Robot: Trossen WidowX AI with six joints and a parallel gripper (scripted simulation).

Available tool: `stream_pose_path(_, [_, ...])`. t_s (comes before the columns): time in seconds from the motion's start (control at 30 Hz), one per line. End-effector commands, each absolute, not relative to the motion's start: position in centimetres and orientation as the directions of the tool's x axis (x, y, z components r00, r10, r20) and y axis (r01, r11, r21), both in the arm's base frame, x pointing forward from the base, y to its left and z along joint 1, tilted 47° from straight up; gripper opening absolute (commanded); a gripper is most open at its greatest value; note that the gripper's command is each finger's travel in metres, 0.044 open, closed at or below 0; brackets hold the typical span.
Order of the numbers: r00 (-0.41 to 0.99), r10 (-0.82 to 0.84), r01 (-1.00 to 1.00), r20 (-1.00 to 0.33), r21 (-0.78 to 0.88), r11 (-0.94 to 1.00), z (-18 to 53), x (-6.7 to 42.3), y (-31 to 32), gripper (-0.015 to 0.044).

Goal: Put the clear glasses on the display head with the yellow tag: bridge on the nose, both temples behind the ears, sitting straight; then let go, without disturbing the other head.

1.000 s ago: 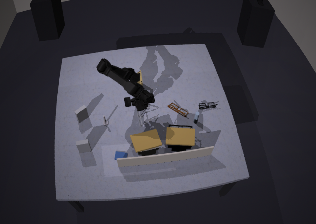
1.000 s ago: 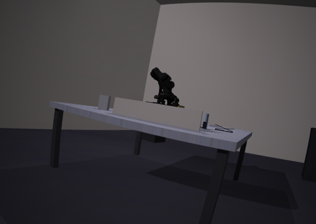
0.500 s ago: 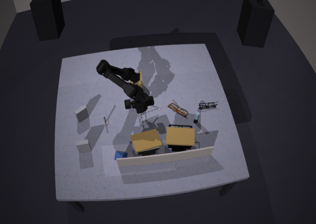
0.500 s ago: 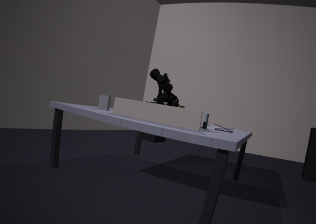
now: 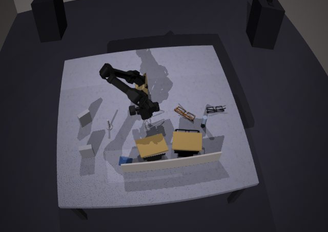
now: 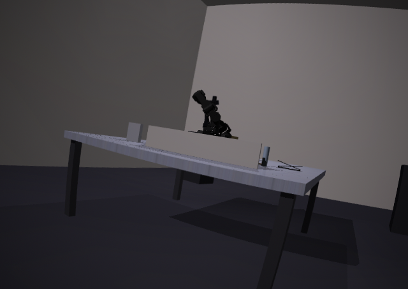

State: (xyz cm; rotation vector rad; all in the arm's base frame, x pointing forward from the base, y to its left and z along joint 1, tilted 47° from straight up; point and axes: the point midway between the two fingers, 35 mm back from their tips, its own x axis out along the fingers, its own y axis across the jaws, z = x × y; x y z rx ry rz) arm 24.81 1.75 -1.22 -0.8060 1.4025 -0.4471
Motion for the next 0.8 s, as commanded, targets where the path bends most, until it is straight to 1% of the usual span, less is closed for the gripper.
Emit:
stream_pose_path(0.0, [0.150, -0.714, -0.186, -0.684, -0.729, 0.659, -1.59, 24.87, 1.17, 0.0120])
stream_pose_path(0.5, [0.149, -0.716, -0.185, -0.682, -0.730, 0.658, -2.30, 24.84, 0.84, 0.0120])
stream_pose_path(0.77, [0.147, -0.712, -0.183, -0.686, -0.727, 0.662, -2.12, 24.85, 0.75, 0.0067])
